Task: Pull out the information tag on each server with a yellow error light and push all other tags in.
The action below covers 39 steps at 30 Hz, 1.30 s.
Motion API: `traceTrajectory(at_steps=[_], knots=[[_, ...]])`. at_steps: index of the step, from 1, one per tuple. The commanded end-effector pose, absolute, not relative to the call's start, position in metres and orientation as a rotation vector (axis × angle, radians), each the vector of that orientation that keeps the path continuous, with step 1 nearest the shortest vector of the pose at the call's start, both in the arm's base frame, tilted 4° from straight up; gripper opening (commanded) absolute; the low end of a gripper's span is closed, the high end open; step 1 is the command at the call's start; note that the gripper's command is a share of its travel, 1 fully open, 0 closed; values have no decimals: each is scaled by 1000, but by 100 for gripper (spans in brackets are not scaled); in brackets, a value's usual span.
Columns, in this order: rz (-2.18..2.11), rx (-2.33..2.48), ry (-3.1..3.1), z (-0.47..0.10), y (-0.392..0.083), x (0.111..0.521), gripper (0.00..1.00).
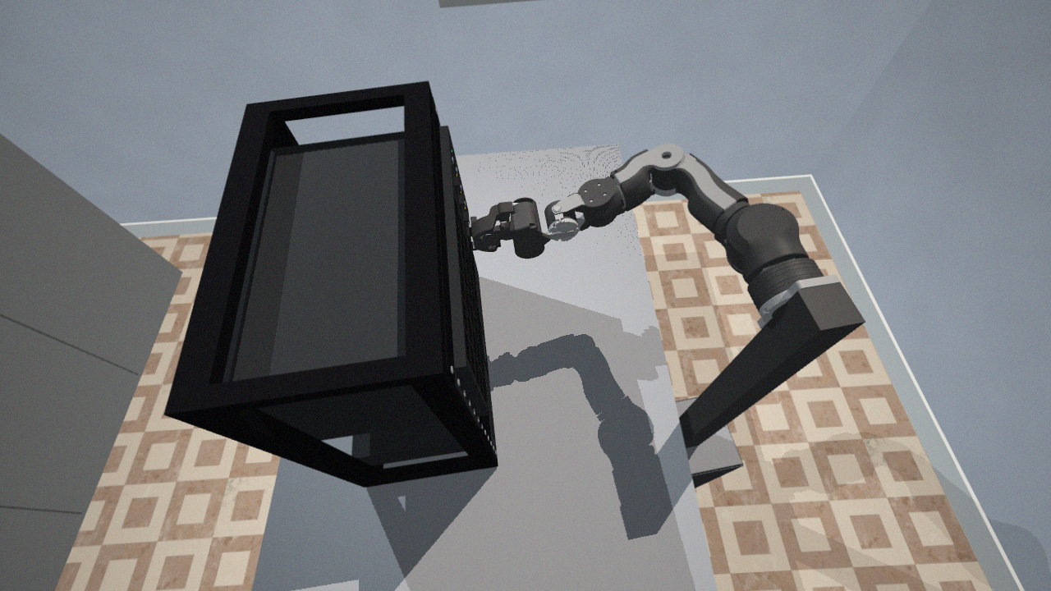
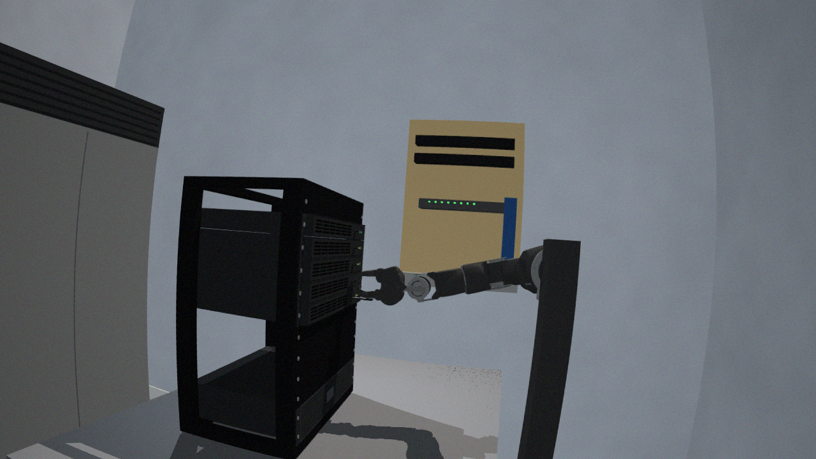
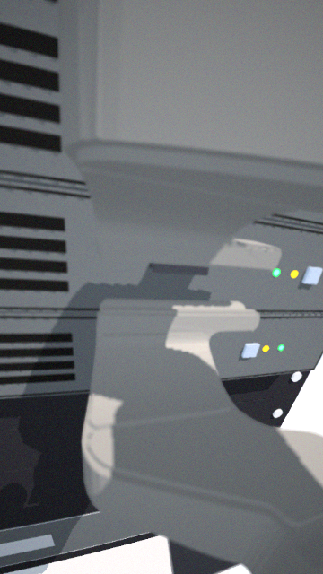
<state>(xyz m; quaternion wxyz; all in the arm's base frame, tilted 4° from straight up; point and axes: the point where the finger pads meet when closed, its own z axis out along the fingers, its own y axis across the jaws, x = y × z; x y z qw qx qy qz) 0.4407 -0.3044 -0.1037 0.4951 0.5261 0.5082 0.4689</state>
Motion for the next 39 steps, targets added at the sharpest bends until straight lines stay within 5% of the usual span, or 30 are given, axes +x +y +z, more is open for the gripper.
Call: traceTrajectory(at_steps=[1,39], knots=[[1141,1271,1230,-100,-304,442,10],[1141,1271,1230,-98,-305,450,10]])
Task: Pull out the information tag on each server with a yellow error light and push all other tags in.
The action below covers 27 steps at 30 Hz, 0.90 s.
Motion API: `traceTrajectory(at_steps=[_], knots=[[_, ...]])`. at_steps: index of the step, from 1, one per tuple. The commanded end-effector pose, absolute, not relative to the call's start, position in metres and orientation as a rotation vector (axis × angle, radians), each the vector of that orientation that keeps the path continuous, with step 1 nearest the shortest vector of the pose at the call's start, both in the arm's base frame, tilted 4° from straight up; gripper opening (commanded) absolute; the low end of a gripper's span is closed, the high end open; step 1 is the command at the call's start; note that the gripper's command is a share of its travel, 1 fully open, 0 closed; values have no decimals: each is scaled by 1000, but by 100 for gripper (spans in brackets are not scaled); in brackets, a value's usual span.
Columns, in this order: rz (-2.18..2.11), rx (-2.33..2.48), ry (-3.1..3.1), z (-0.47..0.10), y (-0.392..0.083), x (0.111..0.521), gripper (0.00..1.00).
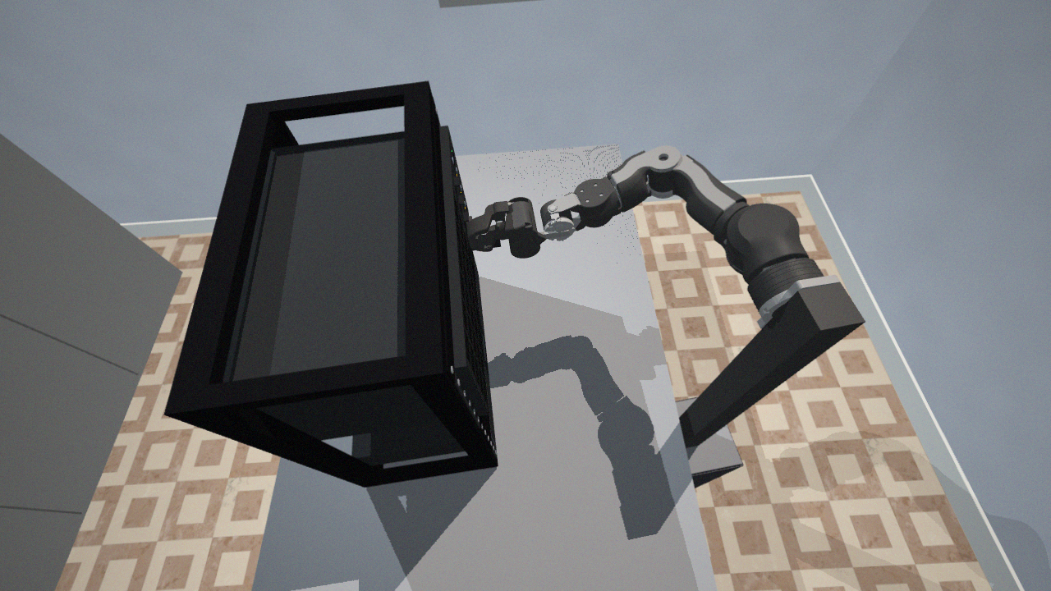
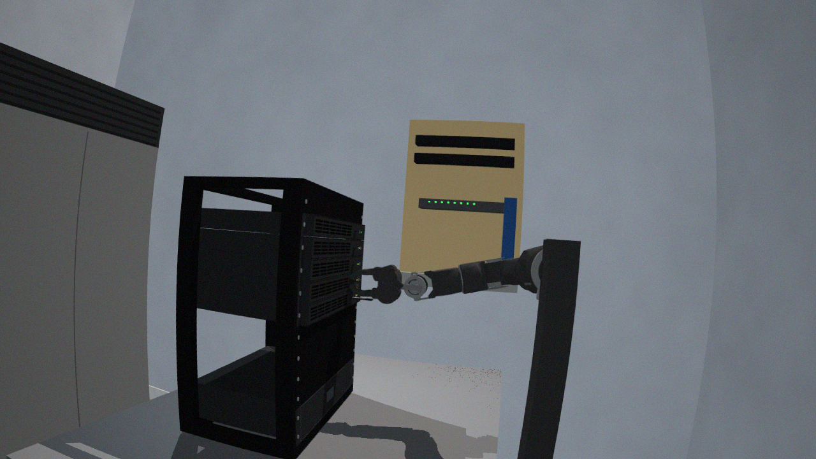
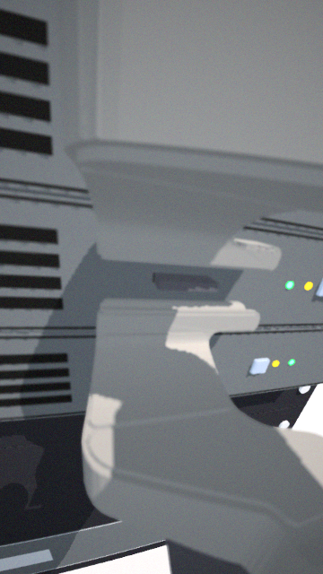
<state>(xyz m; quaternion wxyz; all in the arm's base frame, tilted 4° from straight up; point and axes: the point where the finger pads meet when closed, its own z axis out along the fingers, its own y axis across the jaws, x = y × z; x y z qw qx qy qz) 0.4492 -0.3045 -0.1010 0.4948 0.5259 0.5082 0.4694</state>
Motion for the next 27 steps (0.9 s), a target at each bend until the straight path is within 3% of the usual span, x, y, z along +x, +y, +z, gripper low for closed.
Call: traceTrajectory(at_steps=[1,11,12,27], knots=[[1141,1271,1230,-98,-305,450,10],[1141,1271,1230,-98,-305,450,10],[1141,1271,1230,-98,-305,450,0],[1141,1271,1230,-98,-305,450,0]])
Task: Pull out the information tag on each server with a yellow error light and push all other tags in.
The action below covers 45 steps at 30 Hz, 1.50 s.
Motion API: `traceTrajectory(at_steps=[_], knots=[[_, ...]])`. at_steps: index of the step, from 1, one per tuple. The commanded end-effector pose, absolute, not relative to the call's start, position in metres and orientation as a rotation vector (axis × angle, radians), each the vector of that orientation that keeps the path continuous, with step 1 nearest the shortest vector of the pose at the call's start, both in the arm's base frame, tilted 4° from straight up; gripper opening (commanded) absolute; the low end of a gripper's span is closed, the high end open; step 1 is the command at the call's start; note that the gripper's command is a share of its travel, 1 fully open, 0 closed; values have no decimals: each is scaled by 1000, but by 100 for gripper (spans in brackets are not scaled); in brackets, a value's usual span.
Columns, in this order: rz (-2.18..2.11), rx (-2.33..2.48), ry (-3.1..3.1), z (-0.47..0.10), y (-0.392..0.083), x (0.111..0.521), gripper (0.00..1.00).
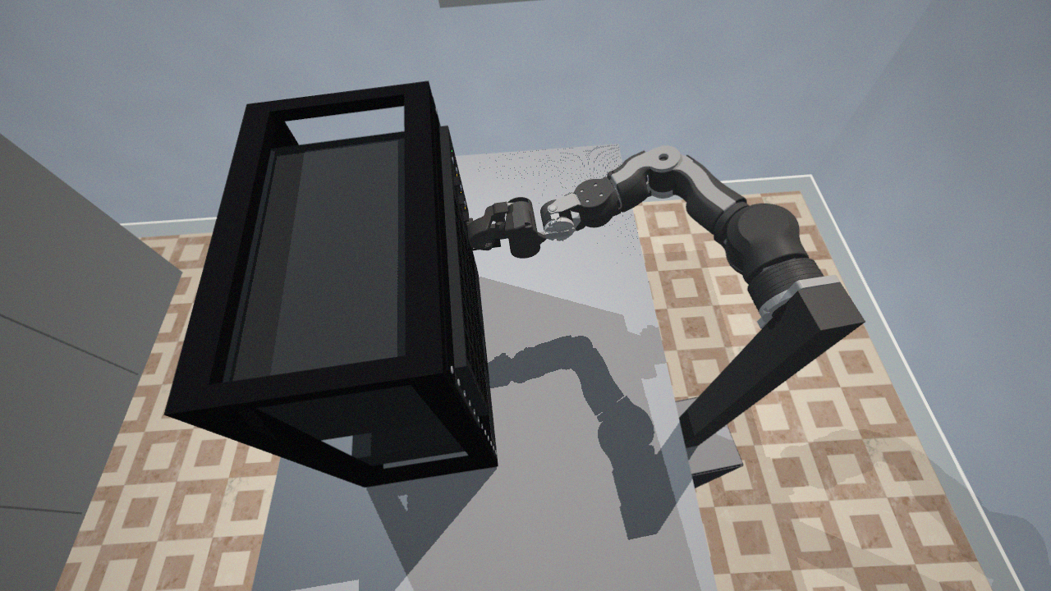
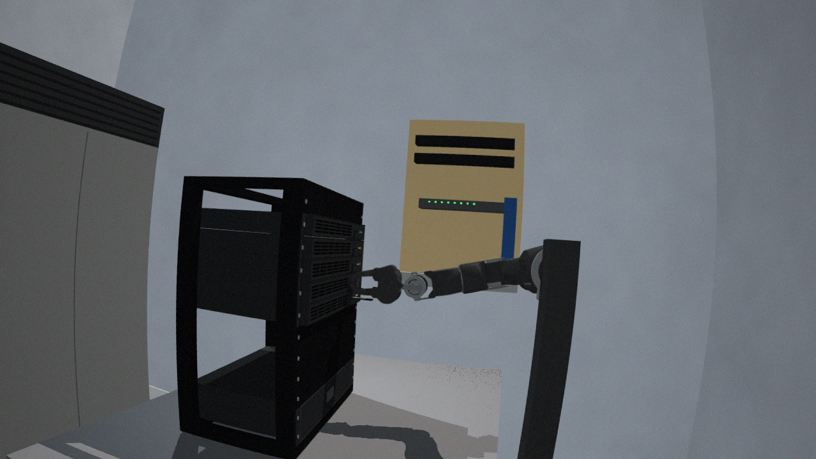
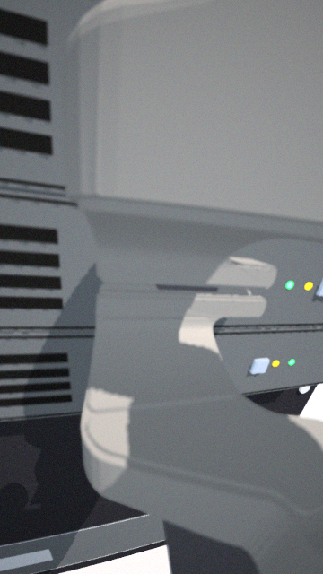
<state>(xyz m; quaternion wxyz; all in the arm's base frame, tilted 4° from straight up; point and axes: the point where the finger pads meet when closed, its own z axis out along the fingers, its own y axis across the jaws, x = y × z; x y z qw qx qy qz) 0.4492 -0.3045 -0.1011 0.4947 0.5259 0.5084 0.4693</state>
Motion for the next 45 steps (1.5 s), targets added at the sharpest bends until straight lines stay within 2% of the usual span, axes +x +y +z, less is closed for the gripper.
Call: traceTrajectory(at_steps=[1,19,45], knots=[[1141,1271,1230,-98,-305,450,0],[1140,1271,1230,-98,-305,450,0],[1138,1271,1227,-96,-304,426,0]])
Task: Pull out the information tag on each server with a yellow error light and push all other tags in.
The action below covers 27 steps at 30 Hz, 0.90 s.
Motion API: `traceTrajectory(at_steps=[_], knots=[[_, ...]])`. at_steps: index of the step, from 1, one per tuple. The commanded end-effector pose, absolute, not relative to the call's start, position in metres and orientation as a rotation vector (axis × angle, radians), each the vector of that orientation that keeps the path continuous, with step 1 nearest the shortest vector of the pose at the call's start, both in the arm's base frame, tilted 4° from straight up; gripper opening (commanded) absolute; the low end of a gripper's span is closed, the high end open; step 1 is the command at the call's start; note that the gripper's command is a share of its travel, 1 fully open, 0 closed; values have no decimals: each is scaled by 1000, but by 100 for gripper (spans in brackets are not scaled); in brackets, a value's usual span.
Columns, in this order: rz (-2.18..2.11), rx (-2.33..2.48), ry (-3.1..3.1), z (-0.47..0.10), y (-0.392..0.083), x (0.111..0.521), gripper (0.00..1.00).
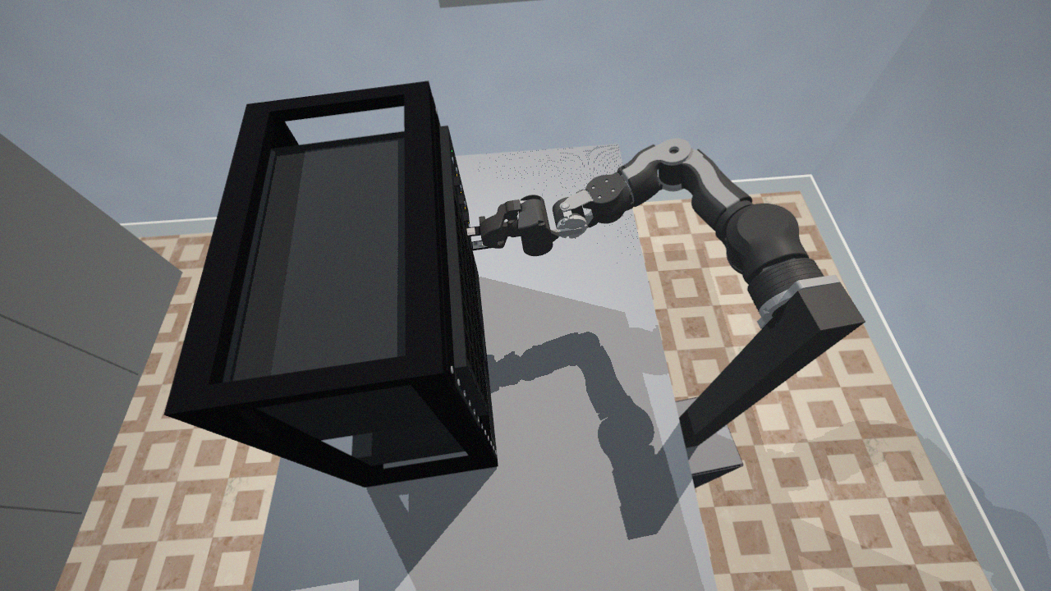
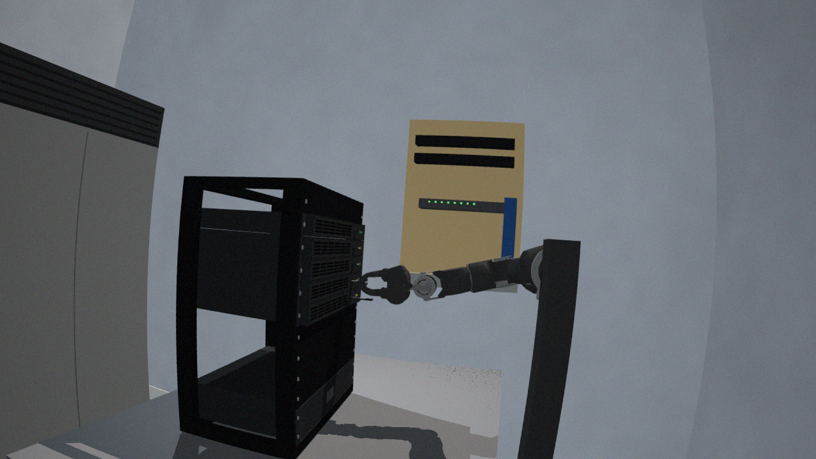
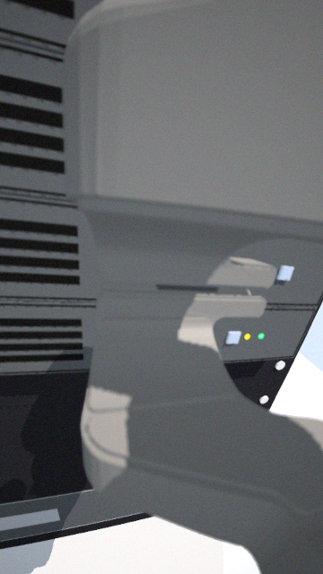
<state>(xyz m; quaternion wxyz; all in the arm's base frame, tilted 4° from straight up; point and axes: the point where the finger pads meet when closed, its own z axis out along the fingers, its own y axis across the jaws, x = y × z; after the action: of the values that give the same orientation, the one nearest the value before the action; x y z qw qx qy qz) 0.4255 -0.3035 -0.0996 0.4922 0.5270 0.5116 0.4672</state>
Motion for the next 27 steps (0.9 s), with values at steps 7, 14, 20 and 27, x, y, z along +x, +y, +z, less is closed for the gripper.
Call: traceTrajectory(at_steps=[7,14,20,27], knots=[[1138,1271,1227,-96,-304,426,0],[1138,1266,1221,-94,-305,414,0],[1139,1268,1225,-95,-304,414,0],[1139,1264,1220,-93,-305,411,0]])
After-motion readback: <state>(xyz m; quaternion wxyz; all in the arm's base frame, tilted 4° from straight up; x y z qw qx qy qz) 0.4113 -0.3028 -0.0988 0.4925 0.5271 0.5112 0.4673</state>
